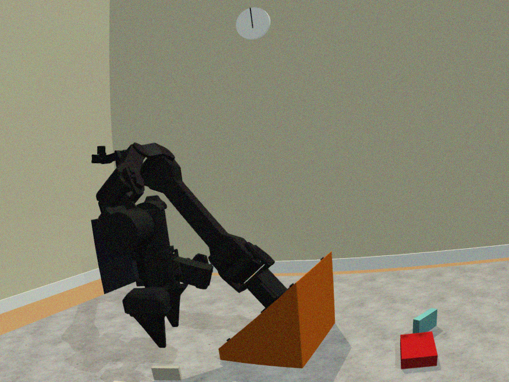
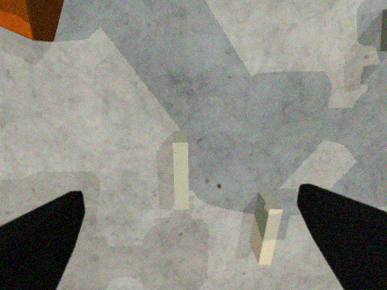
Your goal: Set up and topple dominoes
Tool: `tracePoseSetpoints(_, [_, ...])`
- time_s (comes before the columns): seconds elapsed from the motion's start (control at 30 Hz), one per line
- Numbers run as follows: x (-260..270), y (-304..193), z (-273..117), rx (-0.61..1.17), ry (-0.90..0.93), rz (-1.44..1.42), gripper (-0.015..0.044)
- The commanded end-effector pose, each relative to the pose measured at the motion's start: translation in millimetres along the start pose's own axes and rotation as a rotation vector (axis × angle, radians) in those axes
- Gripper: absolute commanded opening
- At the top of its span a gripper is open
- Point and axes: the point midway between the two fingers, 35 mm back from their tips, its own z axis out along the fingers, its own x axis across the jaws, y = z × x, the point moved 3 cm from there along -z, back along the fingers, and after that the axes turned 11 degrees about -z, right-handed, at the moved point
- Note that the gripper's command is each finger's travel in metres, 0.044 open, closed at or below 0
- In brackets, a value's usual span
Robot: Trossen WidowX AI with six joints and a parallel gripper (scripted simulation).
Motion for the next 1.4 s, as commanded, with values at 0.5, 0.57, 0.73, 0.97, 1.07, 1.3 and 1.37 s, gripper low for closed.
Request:
tracePoseSetpoints(0.5, [5, -3, 71, 0.009, 0.007, -0.015, 0.0440])
tracePoseSetpoints(0.57, [5, -3, 74, 0.009, 0.007, -0.015, 0.0440])
tracePoseSetpoints(0.73, [5, -3, 81, 0.010, 0.007, -0.015, 0.0440])
tracePoseSetpoints(0.97, [5, -3, 82, 0.010, 0.007, -0.015, 0.0440])
tracePoseSetpoints(1.07, [5, -3, 82, 0.010, 0.007, -0.015, 0.0361])
tracePoseSetpoints(1.3, [5, -3, 82, 0.010, 0.007, -0.015, 0.0177])
tracePoseSetpoints(1.37, [5, -3, 82, 0.010, 0.007, -0.015, 0.0125])
